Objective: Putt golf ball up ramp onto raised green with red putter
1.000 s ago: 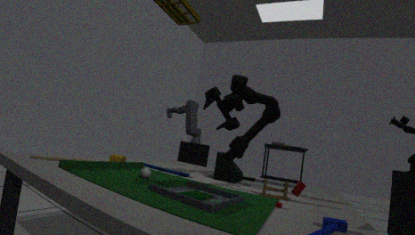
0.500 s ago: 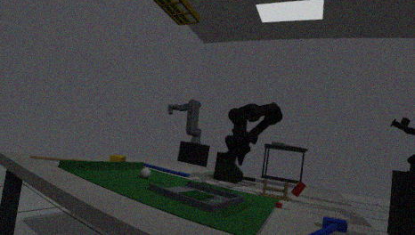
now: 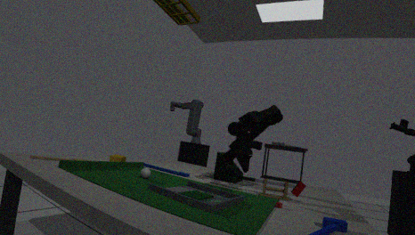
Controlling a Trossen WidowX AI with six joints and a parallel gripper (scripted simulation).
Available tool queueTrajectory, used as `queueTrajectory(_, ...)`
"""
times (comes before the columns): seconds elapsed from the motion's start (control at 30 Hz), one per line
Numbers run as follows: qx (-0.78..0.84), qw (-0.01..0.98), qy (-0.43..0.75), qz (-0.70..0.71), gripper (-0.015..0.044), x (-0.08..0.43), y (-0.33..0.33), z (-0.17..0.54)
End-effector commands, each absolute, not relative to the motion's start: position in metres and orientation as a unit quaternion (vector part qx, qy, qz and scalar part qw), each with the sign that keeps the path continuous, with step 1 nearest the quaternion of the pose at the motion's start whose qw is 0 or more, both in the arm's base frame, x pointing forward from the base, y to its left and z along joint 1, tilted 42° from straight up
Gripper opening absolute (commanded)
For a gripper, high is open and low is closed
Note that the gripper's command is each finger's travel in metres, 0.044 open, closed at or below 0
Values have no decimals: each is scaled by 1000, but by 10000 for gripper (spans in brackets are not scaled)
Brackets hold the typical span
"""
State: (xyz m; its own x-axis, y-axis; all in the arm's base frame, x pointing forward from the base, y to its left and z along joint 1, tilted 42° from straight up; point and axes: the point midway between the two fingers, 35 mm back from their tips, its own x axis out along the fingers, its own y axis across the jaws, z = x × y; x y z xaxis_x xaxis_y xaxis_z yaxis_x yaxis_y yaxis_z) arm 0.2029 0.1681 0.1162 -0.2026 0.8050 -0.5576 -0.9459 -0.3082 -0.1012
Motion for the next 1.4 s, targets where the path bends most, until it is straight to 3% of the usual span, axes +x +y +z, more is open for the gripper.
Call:
queueTrajectory(0.0,-260,572,134,766,440,199,177,106)
queueTrajectory(1.13,-259,572,133,766,440,192,210,70)
queueTrajectory(1.37,-261,572,129,767,256,193,209,73)
